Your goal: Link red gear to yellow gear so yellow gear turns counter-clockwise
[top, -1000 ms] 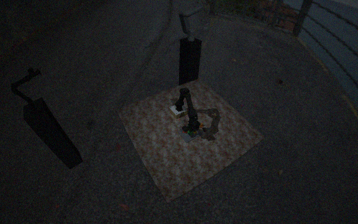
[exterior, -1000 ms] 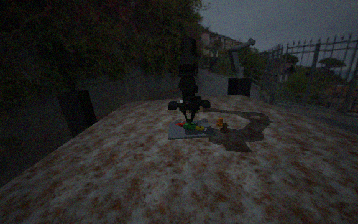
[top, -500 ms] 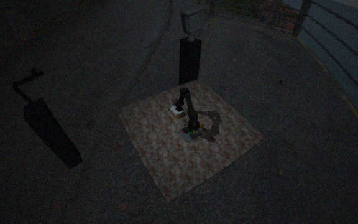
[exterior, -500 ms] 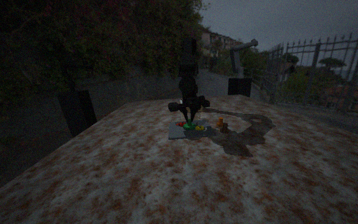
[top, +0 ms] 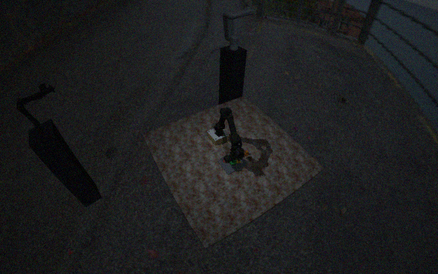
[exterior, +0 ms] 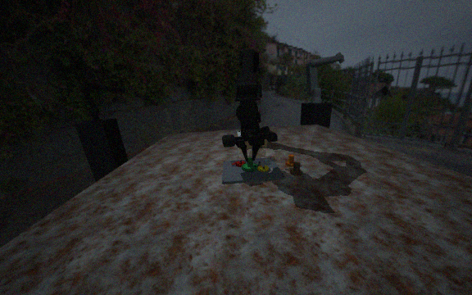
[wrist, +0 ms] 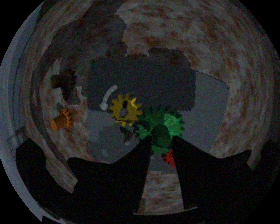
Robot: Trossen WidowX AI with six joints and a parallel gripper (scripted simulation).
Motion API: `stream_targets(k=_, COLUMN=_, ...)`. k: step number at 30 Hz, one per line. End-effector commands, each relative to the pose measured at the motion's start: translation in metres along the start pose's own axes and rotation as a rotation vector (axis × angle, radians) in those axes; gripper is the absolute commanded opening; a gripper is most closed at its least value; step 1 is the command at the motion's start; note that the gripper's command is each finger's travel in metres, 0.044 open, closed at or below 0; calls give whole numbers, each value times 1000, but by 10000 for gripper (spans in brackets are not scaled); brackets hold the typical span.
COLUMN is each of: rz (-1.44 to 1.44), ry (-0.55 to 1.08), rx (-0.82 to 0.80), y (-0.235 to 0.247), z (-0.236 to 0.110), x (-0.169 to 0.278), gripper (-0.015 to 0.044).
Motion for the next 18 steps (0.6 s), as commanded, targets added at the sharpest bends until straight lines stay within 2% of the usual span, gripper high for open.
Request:
stream_targets(k=1, rz=55, ry=3, rx=1, y=-1, z=-2, x=2, gripper=140)
stream_targets(k=9, rz=68, ry=3, rx=1, y=-1, z=-46, x=2, gripper=140)
stream_targets(k=12, rz=68, ry=3, rx=1, y=-1, z=-48, x=2, gripper=140)
stream_targets(k=13, rz=61, ry=1, rx=0, y=0, z=-43, x=2, gripper=166)
stream_targets(k=16, rz=61, ry=0, rx=0, y=0, z=-79, x=5, gripper=245)
stream_targets(k=18, rz=61, ry=1, rx=0, y=0, z=-90, x=7, gripper=298)
Point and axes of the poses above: the point midway between the two fingers, 35 mm back from their tips, its own z axis out along the fingers, its own y axis across the jaws, x = y × z, the point moved 1 cm from there along -z, back along the fingers, and after that the axes turned 11 degrees about z, right-handed, at the moved point
